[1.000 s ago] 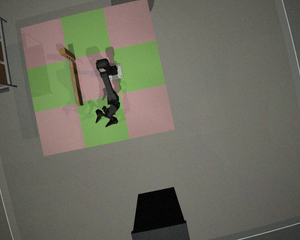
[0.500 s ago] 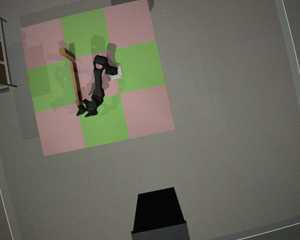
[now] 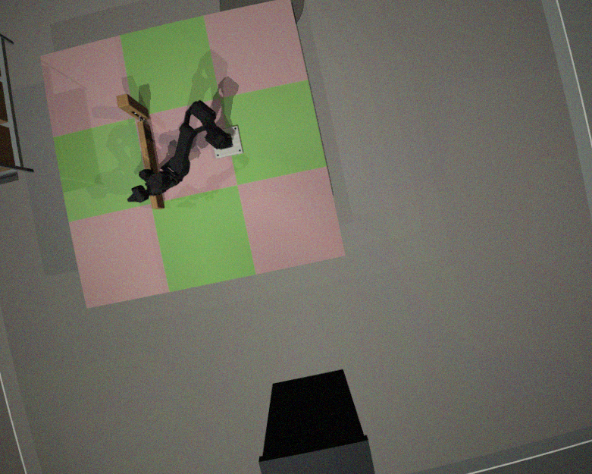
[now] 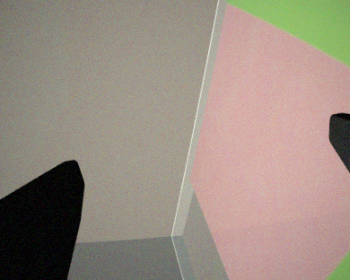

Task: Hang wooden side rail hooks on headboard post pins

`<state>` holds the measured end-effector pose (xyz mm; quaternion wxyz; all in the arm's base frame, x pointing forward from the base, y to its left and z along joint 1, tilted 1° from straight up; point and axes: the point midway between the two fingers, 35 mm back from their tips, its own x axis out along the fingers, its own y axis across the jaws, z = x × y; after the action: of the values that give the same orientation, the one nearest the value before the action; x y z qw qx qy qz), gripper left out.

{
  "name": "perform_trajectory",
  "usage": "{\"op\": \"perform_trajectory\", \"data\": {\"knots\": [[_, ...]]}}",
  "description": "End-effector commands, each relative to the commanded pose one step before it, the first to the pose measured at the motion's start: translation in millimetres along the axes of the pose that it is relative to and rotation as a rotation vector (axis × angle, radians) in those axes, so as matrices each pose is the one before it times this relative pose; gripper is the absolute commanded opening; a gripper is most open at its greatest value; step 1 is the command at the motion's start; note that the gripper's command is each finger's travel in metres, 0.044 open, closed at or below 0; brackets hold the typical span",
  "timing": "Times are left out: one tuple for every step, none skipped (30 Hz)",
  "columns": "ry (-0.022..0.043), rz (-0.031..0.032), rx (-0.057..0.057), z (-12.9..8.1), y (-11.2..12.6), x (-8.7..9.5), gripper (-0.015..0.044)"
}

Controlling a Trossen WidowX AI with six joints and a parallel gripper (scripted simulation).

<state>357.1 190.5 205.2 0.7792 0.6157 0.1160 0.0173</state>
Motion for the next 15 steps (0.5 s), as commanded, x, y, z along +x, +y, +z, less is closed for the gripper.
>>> {"op": "perform_trajectory", "data": {"knots": [[-0.04135, -0.02505, -0.1151, 31.61, -17.3, 3.47, 0.044], [-0.01415, -0.00724, -0.0333, 9.34, -5.5, 1.15, 0.044], [-0.01387, -0.00772, -0.0332, 9.07, -5.84, 1.0, 0.044], [-0.01359, -0.00818, -0.0332, 8.78, -6.16, 0.84, 0.044], [-0.01322, -0.00853, -0.0331, 8.46, -6.44, 0.68, 0.044], [-0.01292, -0.00897, -0.033, 8.15, -6.74, 0.53, 0.044], [-0.01259, -0.0094, -0.033, 7.83, -7.01, 0.38, 0.044], [-0.01225, -0.00981, -0.0329, 7.5, -7.27, 0.23, 0.044], [-0.0119, -0.01021, -0.0329, 7.15, -7.51, 0.09, 0.044], [-0.01154, -0.01059, -0.0328, 6.8, -7.73, -0.06, 0.044], [-0.01117, -0.01097, -0.0328, 6.43, -7.93, -0.2, 0.044], [-0.01078, -0.01133, -0.0327, 6.06, -8.12, -0.34, 0.044], [-0.01038, -0.01167, -0.0327, 5.68, -8.29, -0.47, 0.044], [-0.00998, -0.012, -0.0326, 5.3, -8.44, -0.61, 0.044], [-0.00956, -0.01237, -0.0325, 4.91, -8.58, -0.74, 0.044]]}}
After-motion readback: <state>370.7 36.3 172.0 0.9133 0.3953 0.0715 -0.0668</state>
